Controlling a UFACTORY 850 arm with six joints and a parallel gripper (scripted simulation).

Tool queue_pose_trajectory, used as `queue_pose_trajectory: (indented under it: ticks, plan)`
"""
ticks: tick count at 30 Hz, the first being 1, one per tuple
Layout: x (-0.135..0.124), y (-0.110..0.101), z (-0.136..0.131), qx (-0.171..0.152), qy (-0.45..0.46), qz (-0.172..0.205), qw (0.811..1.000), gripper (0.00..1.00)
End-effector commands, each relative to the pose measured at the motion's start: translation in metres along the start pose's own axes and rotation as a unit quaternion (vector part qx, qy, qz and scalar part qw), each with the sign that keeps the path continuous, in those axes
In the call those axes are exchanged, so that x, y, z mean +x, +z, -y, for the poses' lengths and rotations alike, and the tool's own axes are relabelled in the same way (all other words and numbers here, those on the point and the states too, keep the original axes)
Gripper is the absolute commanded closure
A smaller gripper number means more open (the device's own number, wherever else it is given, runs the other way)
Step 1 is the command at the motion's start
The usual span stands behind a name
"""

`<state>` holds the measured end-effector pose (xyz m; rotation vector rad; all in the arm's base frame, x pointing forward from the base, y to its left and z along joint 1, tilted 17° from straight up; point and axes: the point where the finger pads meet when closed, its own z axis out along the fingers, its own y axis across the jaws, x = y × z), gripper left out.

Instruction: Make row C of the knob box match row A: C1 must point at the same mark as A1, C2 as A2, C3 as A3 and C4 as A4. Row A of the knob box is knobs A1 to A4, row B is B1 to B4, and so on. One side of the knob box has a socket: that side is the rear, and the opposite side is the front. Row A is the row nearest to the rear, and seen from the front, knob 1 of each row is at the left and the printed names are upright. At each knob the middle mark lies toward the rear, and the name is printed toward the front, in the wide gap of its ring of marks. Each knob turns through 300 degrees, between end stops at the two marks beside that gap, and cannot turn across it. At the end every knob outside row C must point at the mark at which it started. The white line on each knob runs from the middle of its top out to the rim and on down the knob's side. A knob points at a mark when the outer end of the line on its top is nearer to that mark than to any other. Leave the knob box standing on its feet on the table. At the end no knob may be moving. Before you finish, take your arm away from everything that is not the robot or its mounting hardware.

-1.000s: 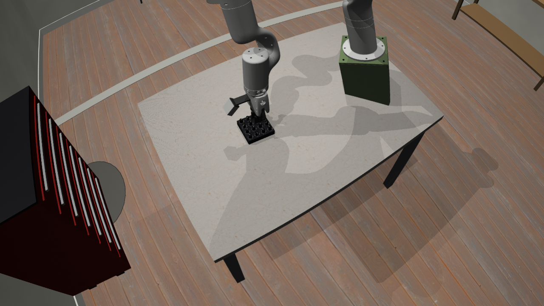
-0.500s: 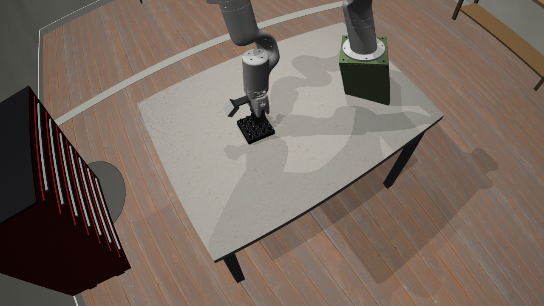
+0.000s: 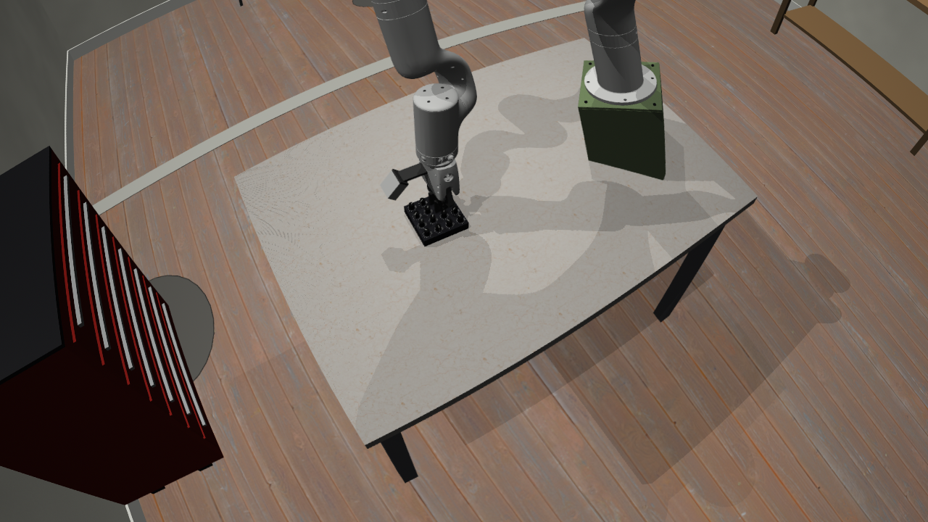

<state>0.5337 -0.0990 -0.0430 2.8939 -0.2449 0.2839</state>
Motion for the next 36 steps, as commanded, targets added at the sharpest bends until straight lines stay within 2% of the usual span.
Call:
queue_pose_trajectory:
  ticks: [1,20,21,36]
  plan:
    - [0.0007,-0.0004,0.0001,0.000,0.000,-0.001,1.000,0.81]
    - [0.0007,-0.0004,0.0001,0.000,0.000,-0.001,1.000,0.81]
    - [0.0007,-0.0004,0.0001,0.000,0.000,-0.001,1.000,0.92]
    - [0.0007,-0.0004,0.0001,0.000,0.000,-0.001,1.000,0.92]
